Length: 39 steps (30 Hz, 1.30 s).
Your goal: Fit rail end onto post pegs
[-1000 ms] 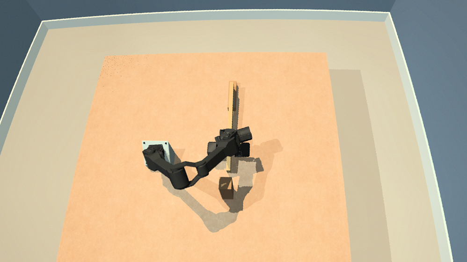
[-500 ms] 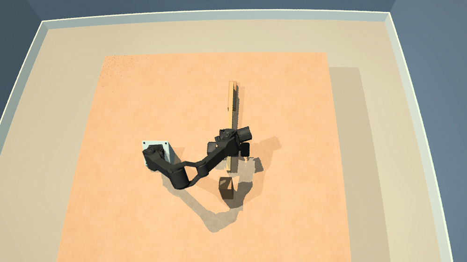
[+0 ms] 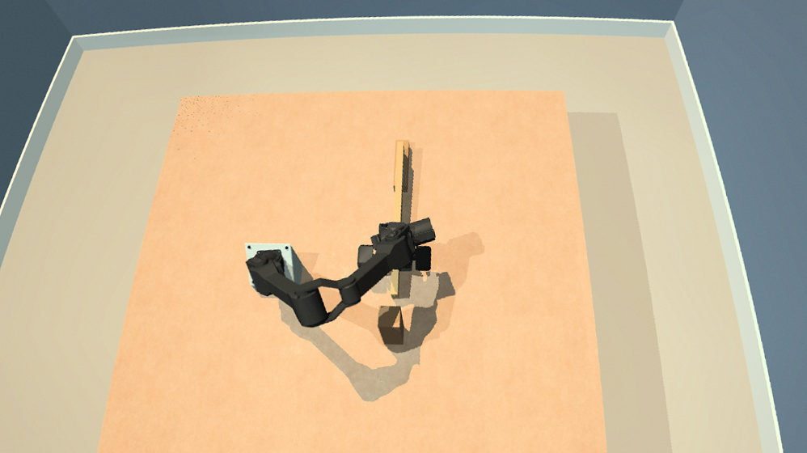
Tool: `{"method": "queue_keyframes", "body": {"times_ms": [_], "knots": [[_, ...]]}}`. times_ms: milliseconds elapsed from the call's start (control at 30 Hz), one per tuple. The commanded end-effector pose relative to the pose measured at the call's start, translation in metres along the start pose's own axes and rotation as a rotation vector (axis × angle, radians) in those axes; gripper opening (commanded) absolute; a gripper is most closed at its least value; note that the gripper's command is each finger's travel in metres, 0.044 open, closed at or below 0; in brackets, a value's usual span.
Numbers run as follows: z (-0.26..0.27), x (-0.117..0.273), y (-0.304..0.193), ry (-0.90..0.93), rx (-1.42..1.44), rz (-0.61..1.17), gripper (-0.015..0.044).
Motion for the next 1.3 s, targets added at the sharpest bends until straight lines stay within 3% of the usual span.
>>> {"method": "queue_keyframes", "body": {"times_ms": [0, 1267], "knots": [[0.000, 0.003, 0.000, -0.001, 0.002, -0.001, 0.0000], [-0.002, 0.022, 0.001, -0.001, 0.002, -0.002, 0.0000]]}}
Point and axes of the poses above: the point midway between the two fingers, 35 mm back from their tips, its own x axis back along the fingers, its own z axis across the jaws, y = z × x, the point moved 6 cm from there along x, back along the fingers, and after that the axes turned 15 degrees about -x, right-handed, at the moved point
